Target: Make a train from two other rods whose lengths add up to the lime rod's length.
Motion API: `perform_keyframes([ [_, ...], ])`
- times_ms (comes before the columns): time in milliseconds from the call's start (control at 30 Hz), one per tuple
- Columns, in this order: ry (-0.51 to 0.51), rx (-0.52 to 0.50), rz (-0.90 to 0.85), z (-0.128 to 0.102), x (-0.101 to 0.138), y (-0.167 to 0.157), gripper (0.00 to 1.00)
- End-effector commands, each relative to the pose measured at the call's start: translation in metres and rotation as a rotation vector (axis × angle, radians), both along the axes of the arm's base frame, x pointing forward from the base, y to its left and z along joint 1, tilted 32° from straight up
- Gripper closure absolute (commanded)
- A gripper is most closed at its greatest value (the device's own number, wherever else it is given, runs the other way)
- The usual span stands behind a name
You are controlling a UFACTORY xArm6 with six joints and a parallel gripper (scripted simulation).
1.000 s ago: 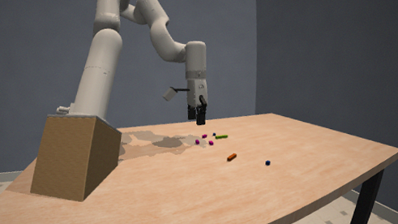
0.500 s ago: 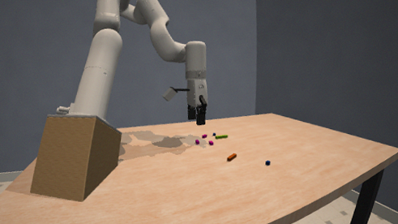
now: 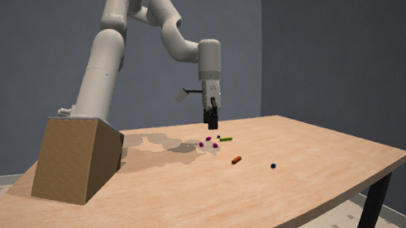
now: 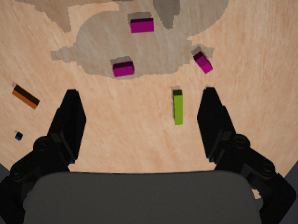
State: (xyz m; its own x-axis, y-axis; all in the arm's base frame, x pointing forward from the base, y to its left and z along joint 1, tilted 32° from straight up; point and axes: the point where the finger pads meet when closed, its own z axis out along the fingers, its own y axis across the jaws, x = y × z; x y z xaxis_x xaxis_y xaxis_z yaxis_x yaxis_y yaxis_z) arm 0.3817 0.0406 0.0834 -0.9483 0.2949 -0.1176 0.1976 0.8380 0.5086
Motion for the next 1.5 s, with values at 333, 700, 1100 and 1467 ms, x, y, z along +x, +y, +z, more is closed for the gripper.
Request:
perform_keyframes([
  [333,0.218,0.118,-0.380,-0.053,0.026,-0.105,0.00],
  [700,0.265,0.152,-0.471,-0.068,0.025,-0.131,0.00],
  [1100,0.265,0.152,-0.471,-0.068,0.025,-0.131,0.00],
  [1467,0.265,0.152,-0.471,-0.068,0.025,-0.131,0.00],
])
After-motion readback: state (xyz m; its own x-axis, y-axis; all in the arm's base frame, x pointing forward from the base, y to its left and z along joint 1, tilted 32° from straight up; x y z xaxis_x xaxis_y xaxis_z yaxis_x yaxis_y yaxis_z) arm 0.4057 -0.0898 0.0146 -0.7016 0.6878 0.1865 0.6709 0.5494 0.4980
